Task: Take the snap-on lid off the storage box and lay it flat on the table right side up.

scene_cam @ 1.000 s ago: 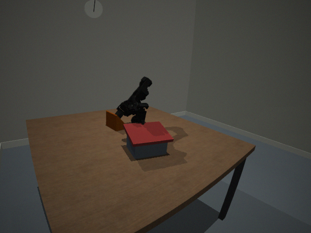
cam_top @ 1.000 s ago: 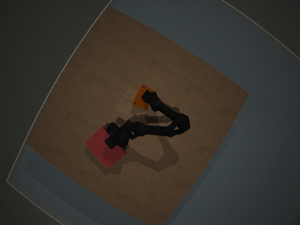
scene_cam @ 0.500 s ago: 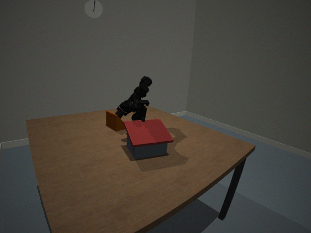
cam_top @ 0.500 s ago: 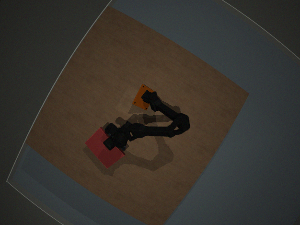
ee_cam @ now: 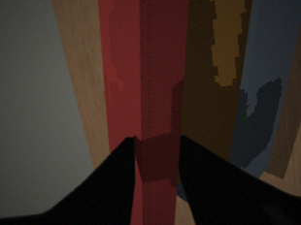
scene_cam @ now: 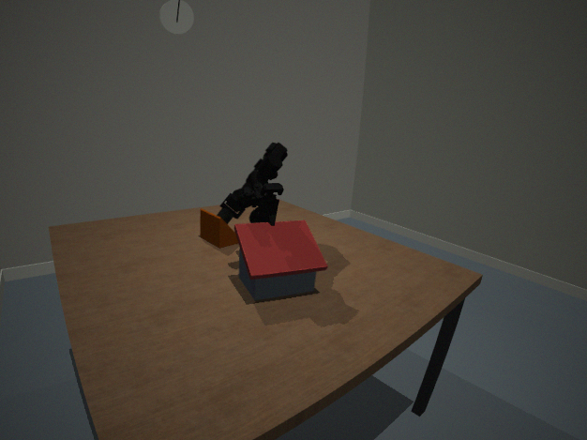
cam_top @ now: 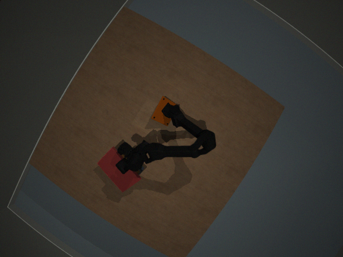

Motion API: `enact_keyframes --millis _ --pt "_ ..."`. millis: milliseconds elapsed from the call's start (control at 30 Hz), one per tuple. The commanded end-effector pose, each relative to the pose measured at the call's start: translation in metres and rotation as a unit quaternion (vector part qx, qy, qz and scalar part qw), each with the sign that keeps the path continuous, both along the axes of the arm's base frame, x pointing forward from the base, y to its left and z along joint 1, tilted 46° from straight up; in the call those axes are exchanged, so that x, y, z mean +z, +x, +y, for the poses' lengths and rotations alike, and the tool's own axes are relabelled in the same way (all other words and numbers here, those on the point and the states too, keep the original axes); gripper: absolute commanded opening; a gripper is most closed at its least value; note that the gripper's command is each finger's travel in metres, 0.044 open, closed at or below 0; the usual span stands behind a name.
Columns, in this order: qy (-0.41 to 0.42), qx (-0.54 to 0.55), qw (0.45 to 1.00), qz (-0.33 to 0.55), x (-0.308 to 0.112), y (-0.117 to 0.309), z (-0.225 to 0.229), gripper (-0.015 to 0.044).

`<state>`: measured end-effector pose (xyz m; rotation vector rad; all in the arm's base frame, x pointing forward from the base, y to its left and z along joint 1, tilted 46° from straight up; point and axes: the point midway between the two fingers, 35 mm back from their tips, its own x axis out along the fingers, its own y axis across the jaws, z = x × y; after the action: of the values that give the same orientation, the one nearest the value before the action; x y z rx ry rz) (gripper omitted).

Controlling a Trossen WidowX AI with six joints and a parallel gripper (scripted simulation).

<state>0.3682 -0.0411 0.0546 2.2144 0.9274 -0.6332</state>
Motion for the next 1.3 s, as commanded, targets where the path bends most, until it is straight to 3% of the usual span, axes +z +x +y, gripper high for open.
enact_keyframes --millis 0,1267 --pt "-0.001 0.0 1.0 -0.004 0.005 0.006 -0.005 0.0" --pt "-0.002 0.0 1.0 -0.004 0.033 0.04 -0.04 0.0"
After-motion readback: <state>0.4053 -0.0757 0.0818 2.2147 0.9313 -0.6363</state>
